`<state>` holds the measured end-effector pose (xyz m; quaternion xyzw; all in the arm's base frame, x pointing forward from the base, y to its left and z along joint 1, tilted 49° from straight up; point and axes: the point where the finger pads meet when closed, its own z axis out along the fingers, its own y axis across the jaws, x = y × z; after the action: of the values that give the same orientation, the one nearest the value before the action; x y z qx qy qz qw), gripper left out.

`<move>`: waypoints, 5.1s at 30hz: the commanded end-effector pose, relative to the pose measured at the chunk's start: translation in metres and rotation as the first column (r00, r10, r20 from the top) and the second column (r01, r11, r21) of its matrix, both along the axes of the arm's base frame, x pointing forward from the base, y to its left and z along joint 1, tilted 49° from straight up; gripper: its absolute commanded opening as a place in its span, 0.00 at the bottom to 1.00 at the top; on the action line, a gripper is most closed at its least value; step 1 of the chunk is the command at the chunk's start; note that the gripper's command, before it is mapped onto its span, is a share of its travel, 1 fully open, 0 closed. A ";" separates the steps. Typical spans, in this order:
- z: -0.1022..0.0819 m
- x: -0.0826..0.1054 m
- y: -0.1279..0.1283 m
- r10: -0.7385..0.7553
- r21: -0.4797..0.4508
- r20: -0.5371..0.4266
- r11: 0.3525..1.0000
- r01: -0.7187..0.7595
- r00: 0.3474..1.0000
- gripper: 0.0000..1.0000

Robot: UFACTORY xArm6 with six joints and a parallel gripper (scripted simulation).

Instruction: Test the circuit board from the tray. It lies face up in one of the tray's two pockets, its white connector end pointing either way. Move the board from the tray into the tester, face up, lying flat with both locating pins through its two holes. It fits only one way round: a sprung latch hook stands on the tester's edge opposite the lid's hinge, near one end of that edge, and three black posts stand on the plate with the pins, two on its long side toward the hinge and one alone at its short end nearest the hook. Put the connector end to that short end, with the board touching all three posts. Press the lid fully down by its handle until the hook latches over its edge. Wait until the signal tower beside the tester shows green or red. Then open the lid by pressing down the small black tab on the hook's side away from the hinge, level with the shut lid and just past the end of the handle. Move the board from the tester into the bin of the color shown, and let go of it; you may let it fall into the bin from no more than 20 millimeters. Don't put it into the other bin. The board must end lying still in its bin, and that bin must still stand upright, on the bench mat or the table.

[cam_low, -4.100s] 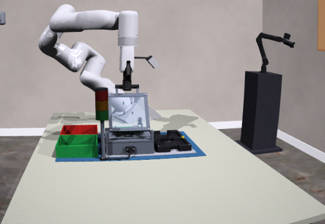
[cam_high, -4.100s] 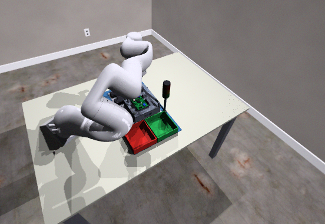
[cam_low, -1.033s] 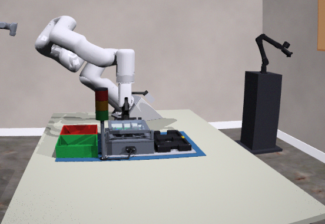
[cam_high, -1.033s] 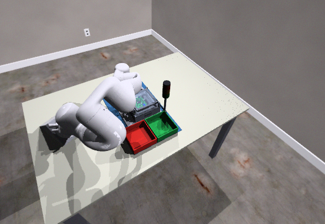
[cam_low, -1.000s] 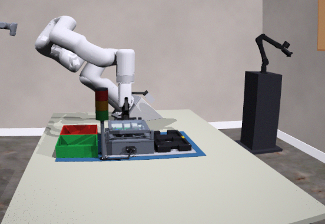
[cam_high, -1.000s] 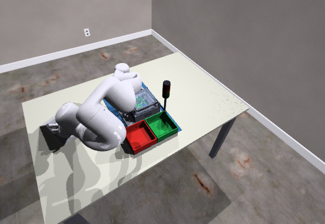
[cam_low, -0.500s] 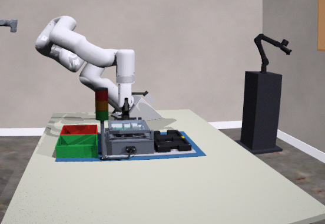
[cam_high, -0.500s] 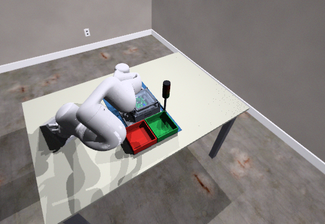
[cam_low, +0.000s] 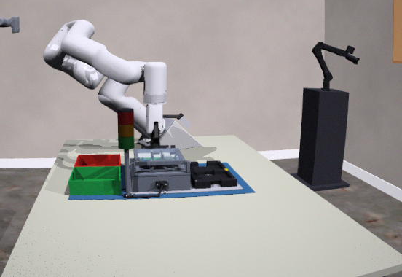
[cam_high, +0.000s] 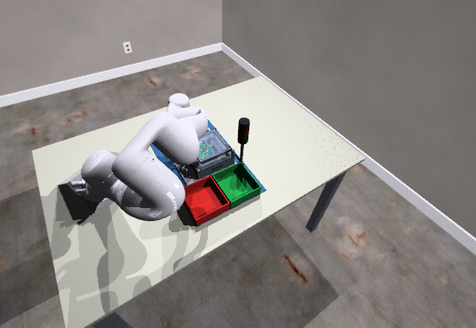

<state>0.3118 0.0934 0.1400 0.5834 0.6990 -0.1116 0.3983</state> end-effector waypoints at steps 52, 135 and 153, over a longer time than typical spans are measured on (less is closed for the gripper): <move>-0.003 0.002 -0.003 0.000 0.001 0.001 1.000 0.000 1.000 0.22; 0.030 -0.019 0.028 0.000 0.001 0.001 1.000 0.000 1.000 0.00; 0.028 -0.018 0.027 0.000 0.001 0.001 1.000 0.000 1.000 0.00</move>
<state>0.2930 0.1203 0.1686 0.5833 0.6989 -0.1124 0.3984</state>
